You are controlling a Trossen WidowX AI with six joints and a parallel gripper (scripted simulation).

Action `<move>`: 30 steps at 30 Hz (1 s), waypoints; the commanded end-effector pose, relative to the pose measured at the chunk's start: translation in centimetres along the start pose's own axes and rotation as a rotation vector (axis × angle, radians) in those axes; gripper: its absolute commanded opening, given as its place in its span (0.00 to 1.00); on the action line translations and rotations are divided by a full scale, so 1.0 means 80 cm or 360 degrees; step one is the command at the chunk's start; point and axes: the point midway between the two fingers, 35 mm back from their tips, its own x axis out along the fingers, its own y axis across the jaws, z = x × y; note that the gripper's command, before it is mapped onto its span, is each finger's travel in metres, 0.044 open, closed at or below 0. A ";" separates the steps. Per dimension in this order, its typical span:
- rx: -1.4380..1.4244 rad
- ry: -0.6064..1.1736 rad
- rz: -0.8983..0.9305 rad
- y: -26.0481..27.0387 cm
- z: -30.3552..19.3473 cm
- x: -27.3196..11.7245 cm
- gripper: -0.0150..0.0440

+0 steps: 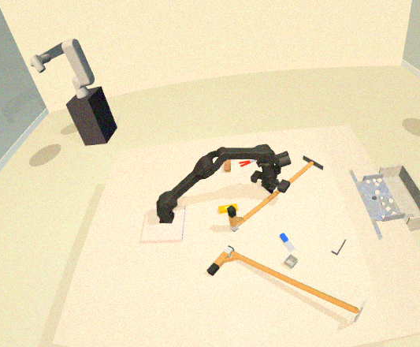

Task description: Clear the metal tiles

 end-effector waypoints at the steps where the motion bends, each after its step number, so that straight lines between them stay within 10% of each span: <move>1: -0.0001 0.0010 0.0000 -0.007 -0.003 0.007 0.25; 30: 0.0000 -0.0078 -0.0077 -0.018 -0.003 -0.066 0.25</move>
